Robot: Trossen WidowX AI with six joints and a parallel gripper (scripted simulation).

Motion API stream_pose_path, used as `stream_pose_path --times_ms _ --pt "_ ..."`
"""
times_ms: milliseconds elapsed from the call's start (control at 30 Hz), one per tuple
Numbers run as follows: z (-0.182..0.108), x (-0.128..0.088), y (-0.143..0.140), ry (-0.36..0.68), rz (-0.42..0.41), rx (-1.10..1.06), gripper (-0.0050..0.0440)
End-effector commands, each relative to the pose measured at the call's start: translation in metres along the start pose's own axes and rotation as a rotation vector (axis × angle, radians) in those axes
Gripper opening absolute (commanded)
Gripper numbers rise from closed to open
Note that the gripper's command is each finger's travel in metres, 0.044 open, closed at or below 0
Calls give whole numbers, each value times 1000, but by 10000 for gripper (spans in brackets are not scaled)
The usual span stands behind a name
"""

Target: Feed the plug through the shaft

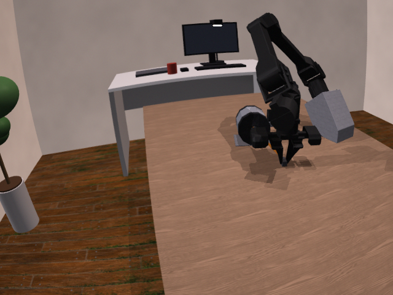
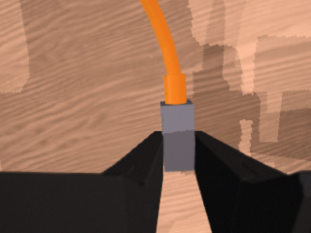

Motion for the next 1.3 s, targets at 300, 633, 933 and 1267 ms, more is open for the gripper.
stream_pose_path --times_ms 300,633,933,1267 --pt "-13 0 -18 -5 -3 -3 0" --pt "-11 -3 -15 -5 -3 -3 0" --pt "-10 -2 -13 -5 -3 -3 0" --pt "-9 -2 -11 -4 -3 -3 0"
Point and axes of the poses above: the point midway between the two fingers, 35 mm back from their tips, its own x axis out along the fingers, its own y axis across the jaws, z = x × y, the point moved 9 cm from there along -x, back along the fingers, and after that the axes turned 1 degree about -x, right-handed, at the moved point
